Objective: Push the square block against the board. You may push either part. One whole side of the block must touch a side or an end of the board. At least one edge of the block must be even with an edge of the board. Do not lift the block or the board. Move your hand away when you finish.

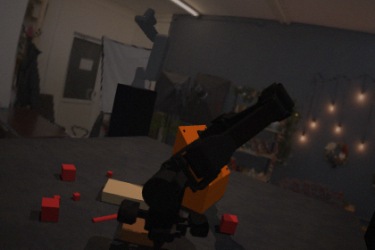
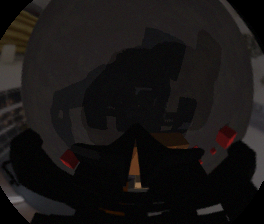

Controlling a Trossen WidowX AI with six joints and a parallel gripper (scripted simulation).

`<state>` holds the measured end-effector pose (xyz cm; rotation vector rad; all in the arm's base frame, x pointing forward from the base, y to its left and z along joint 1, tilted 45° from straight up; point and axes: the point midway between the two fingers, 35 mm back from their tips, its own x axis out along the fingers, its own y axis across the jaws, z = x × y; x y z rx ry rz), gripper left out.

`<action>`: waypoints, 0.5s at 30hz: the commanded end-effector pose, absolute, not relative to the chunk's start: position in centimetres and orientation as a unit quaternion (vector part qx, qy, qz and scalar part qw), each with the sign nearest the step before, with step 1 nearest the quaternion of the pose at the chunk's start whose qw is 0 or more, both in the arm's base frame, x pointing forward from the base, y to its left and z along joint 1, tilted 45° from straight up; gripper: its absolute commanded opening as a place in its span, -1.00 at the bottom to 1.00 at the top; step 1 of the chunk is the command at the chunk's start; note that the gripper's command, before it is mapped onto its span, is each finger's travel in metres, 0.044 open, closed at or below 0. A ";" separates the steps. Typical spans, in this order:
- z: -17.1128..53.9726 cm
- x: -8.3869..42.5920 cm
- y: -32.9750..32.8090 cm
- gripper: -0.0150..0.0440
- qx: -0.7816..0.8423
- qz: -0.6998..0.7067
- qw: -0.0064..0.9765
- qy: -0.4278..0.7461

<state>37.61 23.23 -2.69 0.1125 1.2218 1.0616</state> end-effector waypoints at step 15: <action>-3.2 36.8 22.7 -0.49 0.049 0.474 0.688 0.547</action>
